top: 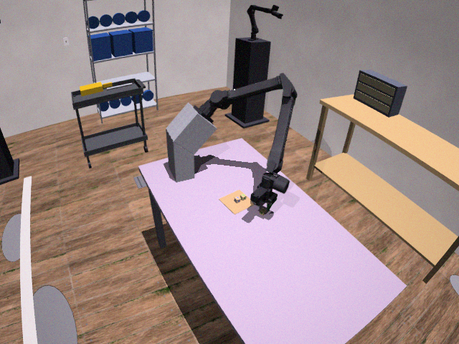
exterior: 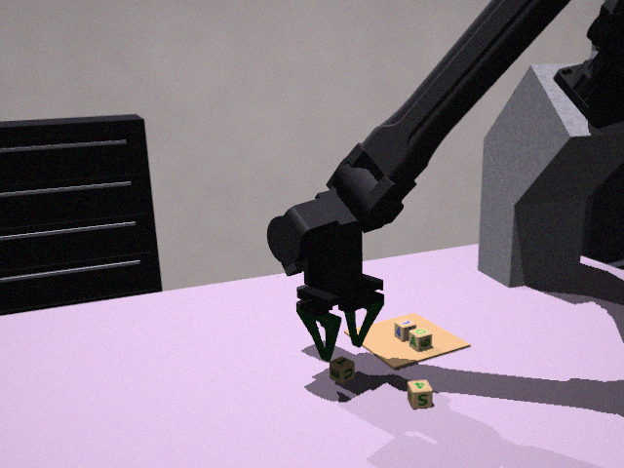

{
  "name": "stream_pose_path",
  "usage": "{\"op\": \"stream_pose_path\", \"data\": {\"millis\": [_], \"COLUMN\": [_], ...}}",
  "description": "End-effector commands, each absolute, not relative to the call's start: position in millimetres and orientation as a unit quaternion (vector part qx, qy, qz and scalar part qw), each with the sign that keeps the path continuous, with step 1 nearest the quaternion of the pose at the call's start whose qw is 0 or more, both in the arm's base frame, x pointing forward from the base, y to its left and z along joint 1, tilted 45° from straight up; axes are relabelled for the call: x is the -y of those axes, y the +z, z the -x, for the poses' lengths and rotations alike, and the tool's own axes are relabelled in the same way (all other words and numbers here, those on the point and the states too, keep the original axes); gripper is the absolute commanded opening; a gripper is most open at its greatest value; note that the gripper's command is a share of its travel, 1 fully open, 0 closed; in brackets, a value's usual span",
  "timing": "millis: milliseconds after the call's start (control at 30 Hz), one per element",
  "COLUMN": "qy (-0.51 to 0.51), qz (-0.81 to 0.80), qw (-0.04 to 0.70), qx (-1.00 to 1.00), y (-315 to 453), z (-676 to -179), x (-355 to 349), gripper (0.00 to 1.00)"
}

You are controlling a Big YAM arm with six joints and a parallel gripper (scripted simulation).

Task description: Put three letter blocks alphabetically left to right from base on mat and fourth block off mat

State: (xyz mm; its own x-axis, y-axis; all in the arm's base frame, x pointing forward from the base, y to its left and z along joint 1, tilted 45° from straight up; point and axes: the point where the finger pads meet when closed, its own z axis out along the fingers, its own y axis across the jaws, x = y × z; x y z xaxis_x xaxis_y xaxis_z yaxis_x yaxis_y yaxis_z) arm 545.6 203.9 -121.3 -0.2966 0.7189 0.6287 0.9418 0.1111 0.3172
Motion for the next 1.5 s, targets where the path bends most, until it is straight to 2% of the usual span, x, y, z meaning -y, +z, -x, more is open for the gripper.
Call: {"op": "stream_pose_path", "data": {"millis": [0, 1467], "qy": [-0.342, -0.345], "qz": [0.567, 0.569], "qw": [0.163, 0.161], "qx": [0.731, 0.729], "y": [-130, -142], "z": [-543, -551], "x": [-211, -226], "gripper": [0.6, 0.6]}}
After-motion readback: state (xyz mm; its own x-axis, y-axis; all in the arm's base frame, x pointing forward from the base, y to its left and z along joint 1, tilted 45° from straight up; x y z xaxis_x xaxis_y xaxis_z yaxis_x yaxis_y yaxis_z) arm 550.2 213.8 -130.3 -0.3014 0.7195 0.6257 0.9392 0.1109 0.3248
